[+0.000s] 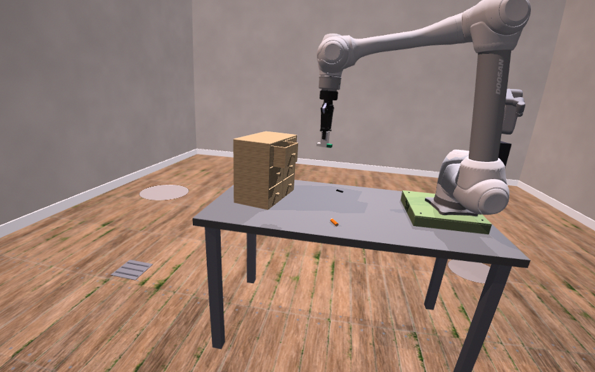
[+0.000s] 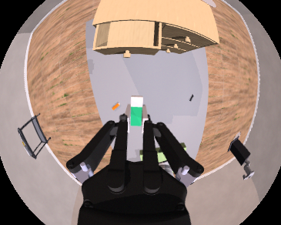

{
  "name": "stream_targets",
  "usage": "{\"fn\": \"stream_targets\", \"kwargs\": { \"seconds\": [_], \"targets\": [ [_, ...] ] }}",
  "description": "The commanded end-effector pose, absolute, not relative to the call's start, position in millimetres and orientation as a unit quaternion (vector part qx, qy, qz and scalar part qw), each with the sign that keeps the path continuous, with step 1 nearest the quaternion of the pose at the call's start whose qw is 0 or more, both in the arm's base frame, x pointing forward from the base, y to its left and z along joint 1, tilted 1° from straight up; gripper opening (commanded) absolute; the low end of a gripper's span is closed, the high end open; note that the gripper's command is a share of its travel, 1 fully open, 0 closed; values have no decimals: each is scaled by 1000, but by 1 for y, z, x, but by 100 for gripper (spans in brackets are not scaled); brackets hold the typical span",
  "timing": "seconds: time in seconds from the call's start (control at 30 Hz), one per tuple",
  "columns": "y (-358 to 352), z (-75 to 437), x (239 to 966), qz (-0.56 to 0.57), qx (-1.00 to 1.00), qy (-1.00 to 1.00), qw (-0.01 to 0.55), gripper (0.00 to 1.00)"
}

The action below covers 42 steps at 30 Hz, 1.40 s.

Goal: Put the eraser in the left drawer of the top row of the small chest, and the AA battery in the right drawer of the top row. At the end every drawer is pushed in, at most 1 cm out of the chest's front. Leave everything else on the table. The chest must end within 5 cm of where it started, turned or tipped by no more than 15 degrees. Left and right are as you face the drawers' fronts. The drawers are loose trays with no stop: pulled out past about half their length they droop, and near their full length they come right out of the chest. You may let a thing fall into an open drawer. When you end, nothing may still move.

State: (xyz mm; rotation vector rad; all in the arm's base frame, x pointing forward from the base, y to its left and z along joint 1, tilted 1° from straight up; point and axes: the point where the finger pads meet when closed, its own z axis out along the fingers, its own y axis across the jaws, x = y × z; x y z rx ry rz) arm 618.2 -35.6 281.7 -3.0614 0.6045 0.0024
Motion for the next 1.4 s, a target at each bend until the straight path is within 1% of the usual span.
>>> {"fn": "stream_targets", "kwargs": {
  "seconds": [0.0, 0.4, 1.03, 1.37],
  "targets": [
    [-36, 290, 618, 1, -981, 194, 11, 11],
    [-36, 312, 618, 1, -981, 194, 11, 11],
    [-36, 314, 618, -3, -981, 194, 10, 11],
    [-35, 313, 616, -52, -980, 194, 0, 11]
  ]
}}
